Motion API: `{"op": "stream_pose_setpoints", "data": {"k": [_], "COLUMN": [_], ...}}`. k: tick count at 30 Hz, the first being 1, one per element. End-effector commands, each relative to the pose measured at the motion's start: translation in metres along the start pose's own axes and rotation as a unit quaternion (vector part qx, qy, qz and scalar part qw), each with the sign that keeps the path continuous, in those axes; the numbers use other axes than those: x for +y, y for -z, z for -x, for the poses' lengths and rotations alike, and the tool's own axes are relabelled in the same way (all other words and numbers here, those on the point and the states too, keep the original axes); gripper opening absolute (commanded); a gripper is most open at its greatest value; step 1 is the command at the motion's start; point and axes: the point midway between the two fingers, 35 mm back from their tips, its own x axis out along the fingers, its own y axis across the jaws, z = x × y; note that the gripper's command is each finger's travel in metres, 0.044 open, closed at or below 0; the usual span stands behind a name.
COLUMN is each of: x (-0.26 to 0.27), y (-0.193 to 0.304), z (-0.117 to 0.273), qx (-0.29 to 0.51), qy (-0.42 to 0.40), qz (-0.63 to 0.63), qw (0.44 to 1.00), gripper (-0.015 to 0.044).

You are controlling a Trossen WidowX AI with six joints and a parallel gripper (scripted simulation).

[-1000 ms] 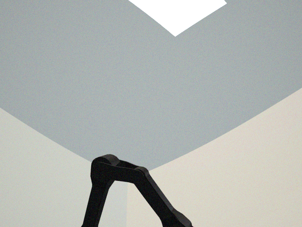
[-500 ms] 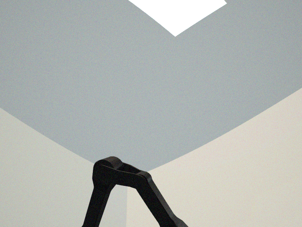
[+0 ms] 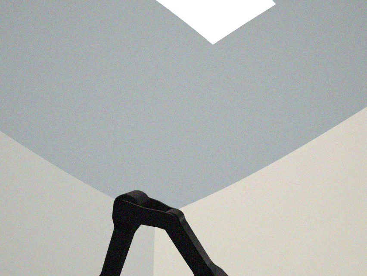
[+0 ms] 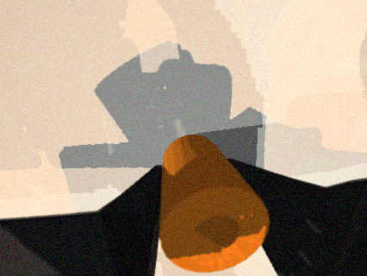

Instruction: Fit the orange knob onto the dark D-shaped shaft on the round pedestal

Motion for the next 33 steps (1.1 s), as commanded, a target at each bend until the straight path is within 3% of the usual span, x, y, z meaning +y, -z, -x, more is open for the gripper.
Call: {"op": "stream_pose_setpoints", "data": {"k": [1,3,19,33], "x": [0.001,0.003,0.008,-0.009], "y": [-0.001,-0.004,-0.003,-0.015], "z": [0.004,0.016,0.136,0.136], "qx": [0.000,-0.001,0.000,0.001], "qy": [0.000,-0.002,-0.004,-0.009], "qz": [0.003,0.003,0.003,0.004], "qw": [1.000,1.000,1.000,1.000], "gripper": [0.0052,0.0000,0.0000,0.0000]}}
